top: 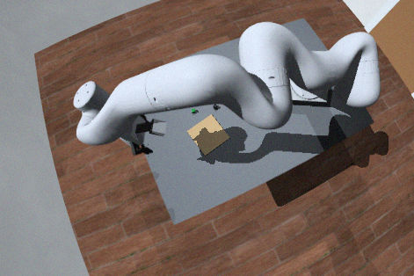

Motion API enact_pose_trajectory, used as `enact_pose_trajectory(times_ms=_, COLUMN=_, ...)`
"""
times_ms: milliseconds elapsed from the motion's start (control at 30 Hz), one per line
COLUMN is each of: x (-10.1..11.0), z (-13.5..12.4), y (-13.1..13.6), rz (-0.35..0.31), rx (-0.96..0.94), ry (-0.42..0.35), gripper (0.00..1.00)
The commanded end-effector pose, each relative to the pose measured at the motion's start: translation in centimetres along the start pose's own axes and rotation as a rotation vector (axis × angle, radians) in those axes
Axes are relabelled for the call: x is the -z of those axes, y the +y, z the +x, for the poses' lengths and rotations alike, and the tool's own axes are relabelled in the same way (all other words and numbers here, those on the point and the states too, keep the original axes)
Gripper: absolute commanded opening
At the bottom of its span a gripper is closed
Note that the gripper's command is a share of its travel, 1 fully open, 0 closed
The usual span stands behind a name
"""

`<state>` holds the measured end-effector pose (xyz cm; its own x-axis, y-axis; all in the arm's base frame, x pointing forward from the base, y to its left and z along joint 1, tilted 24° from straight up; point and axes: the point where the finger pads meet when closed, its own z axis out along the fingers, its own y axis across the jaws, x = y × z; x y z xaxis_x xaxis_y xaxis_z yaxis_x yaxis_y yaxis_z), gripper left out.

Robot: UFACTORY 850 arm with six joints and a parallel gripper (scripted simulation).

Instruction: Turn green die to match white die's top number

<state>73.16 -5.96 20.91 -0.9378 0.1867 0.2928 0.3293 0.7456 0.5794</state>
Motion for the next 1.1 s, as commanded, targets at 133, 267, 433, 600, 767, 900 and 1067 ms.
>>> enact_pose_trajectory(times_ms=133, x=-0.1, z=0.4, y=-2.3, rz=-0.029, rx=-0.232, ry=-0.062, gripper=1.0)
enact_pose_trajectory(times_ms=267, x=-0.3, z=0.8, y=-3.6, rz=-0.044, rx=-0.354, ry=-0.091, gripper=1.0)
enact_pose_trajectory(times_ms=433, x=-0.5, z=1.4, y=-5.2, rz=-0.062, rx=-0.495, ry=-0.124, gripper=1.0)
enact_pose_trajectory(times_ms=600, x=-0.8, z=2.1, y=-6.6, rz=-0.079, rx=-0.619, ry=-0.152, gripper=1.0)
enact_pose_trajectory(times_ms=767, x=-1.1, z=2.9, y=-8.1, rz=-0.096, rx=-0.749, ry=-0.18, gripper=1.0)
enact_pose_trajectory(times_ms=900, x=-1.4, z=3.9, y=-9.7, rz=-0.113, rx=-0.883, ry=-0.209, gripper=1.0)
enact_pose_trajectory(times_ms=1067, x=-1.8, z=5.1, y=-11.3, rz=-0.131, rx=-1.02, ry=-0.238, gripper=1.0)
